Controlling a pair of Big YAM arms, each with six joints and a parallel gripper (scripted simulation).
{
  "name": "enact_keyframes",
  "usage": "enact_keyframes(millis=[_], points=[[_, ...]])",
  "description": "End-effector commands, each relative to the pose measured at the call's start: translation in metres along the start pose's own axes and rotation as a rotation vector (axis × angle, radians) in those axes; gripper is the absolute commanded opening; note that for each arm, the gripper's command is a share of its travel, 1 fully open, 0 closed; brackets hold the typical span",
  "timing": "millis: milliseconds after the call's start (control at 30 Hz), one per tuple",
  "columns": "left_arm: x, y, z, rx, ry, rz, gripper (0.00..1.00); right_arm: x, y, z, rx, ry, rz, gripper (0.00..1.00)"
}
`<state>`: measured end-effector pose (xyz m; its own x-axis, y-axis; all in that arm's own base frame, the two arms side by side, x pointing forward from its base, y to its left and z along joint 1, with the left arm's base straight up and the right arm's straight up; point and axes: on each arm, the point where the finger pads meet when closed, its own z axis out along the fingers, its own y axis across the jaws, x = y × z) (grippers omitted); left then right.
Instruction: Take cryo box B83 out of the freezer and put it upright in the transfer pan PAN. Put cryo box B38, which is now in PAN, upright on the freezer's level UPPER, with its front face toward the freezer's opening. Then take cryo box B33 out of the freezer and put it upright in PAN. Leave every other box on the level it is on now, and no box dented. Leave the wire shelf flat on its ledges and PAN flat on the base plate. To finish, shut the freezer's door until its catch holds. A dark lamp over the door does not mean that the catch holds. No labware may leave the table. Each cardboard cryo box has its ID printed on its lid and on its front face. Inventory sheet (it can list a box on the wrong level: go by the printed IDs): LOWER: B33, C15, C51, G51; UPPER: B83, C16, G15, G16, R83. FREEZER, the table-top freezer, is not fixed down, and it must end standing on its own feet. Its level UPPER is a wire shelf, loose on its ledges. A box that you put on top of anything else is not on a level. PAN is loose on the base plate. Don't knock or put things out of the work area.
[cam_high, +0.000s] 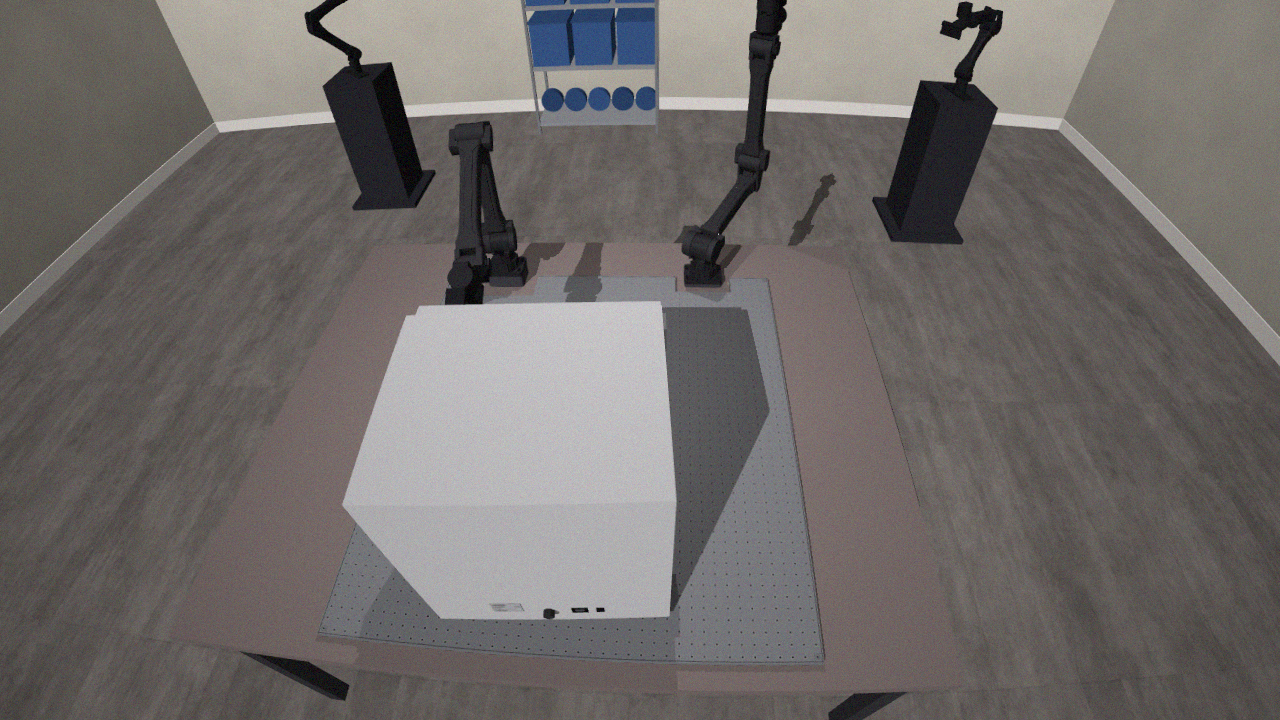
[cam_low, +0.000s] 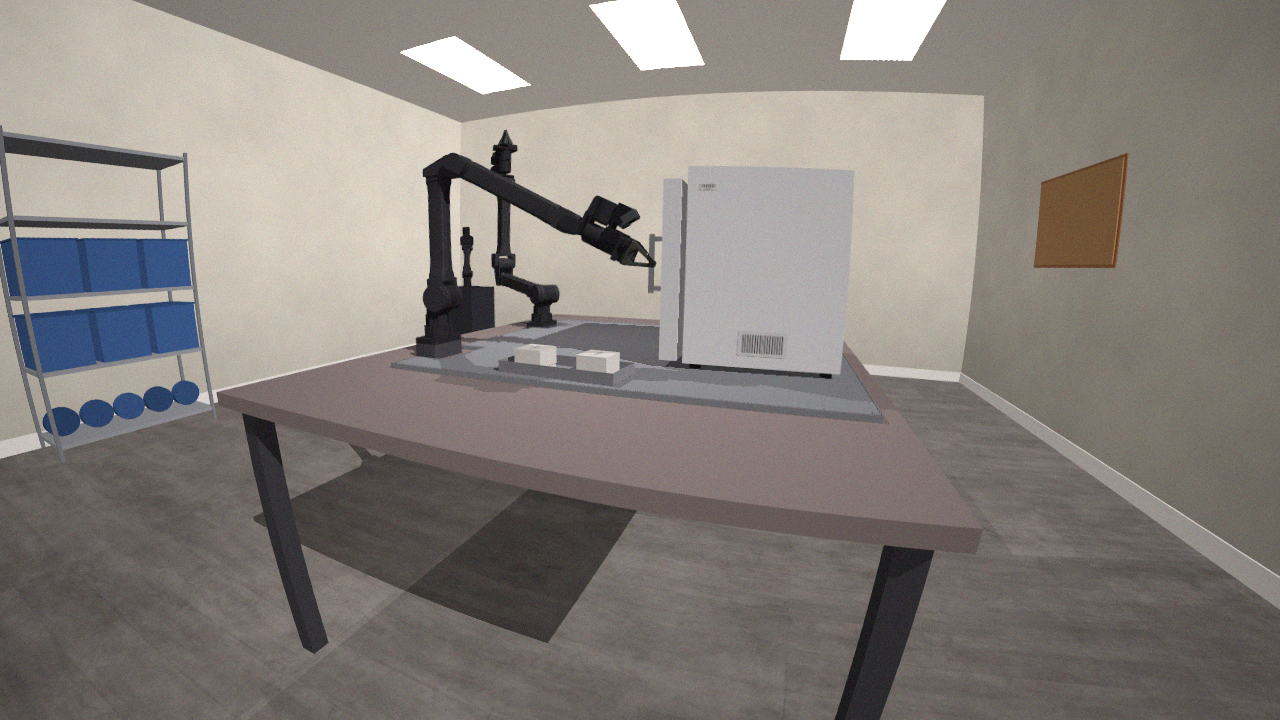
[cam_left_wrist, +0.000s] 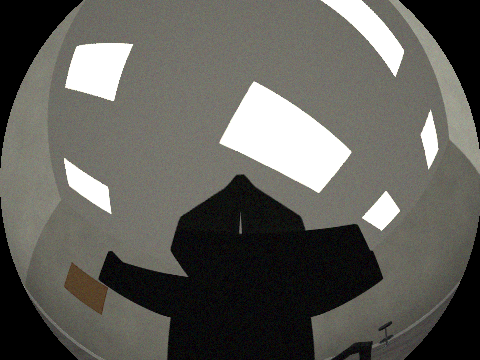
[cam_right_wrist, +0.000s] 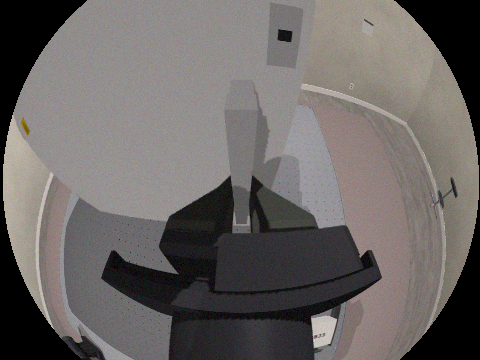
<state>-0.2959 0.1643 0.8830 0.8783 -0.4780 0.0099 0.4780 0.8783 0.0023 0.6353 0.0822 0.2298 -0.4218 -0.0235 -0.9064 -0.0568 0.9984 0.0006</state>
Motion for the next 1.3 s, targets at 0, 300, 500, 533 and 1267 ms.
enact_keyframes(millis=[0, 300, 500, 533, 1267], points=[[0.013, 0.001, 0.001, -0.002, 0.037, -0.013, 0.0, -0.033, -0.006, 0.011, -0.005, -0.039, -0.009, 0.0], [0.013, 0.001, 0.001, -0.002, 0.037, -0.013, 0.0, -0.036, -0.007, 0.018, -0.02, -0.039, -0.017, 0.0], [0.013, 0.001, 0.001, -0.002, 0.037, -0.013, 0.0, -0.038, -0.008, 0.022, -0.02, -0.039, -0.014, 1.0], [0.013, 0.001, 0.001, -0.002, 0.037, -0.013, 0.0, -0.037, -0.007, 0.022, -0.021, -0.039, -0.015, 1.0], [0.013, 0.001, 0.001, -0.002, 0.037, -0.013, 0.0, -0.032, -0.002, 0.014, -0.027, -0.042, -0.01, 1.0]])
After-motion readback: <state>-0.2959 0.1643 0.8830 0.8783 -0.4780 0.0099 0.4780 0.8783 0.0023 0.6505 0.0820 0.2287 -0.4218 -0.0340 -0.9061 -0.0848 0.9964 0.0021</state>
